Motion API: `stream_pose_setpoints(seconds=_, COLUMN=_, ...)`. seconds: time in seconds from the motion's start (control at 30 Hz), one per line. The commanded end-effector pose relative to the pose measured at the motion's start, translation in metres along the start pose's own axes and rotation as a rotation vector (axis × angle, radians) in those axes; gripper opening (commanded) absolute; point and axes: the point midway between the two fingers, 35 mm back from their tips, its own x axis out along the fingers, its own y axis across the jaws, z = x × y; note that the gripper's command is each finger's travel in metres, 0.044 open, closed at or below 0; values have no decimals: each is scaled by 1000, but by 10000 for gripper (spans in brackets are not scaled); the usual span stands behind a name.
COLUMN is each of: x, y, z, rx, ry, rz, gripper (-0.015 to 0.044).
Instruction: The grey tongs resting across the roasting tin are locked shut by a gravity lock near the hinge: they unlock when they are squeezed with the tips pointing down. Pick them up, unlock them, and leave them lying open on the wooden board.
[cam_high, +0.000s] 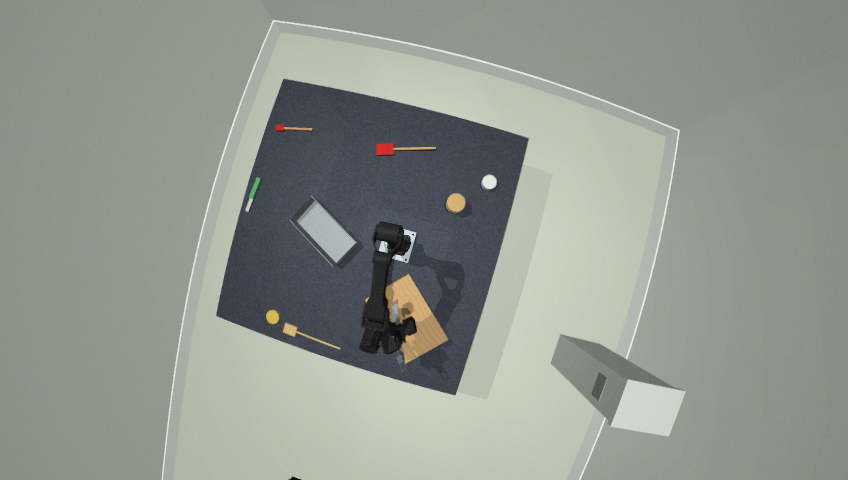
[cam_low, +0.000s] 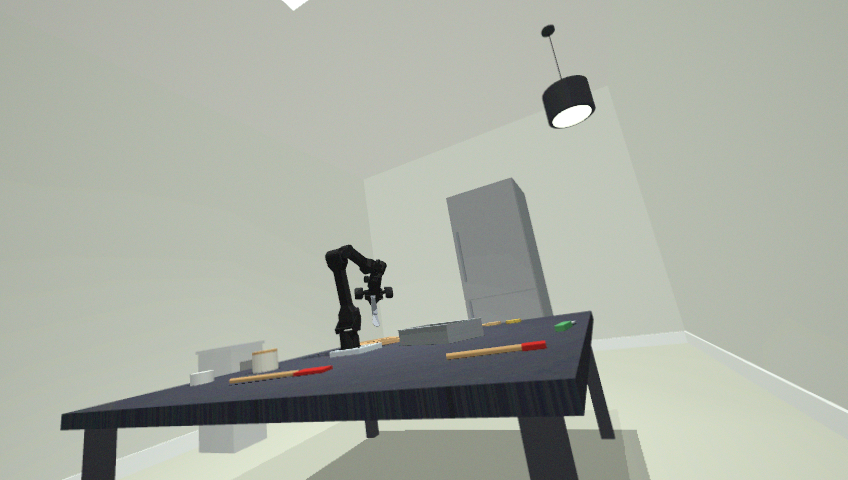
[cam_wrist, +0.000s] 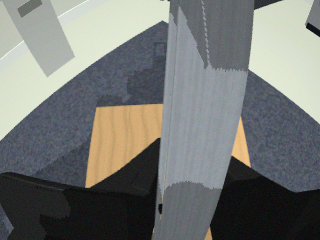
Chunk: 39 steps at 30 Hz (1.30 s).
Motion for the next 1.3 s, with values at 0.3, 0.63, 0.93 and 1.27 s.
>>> stream_pose_setpoints(seconds=0.3, x=13, y=-3, z=2, rx=13, ry=187, rz=-21, gripper=-150)
stream_pose_setpoints(seconds=0.63, x=20, y=-2, z=-2, rx=13, ry=351, rz=-32, gripper=-150)
stream_pose_setpoints(seconds=0.93, x=23, y=1, z=-7, rx=-2, ry=502, rz=-41, gripper=-150)
stream_pose_setpoints(seconds=1.27, x=23, y=5, z=-12, rx=-35, ry=673, rz=-49, gripper=-150)
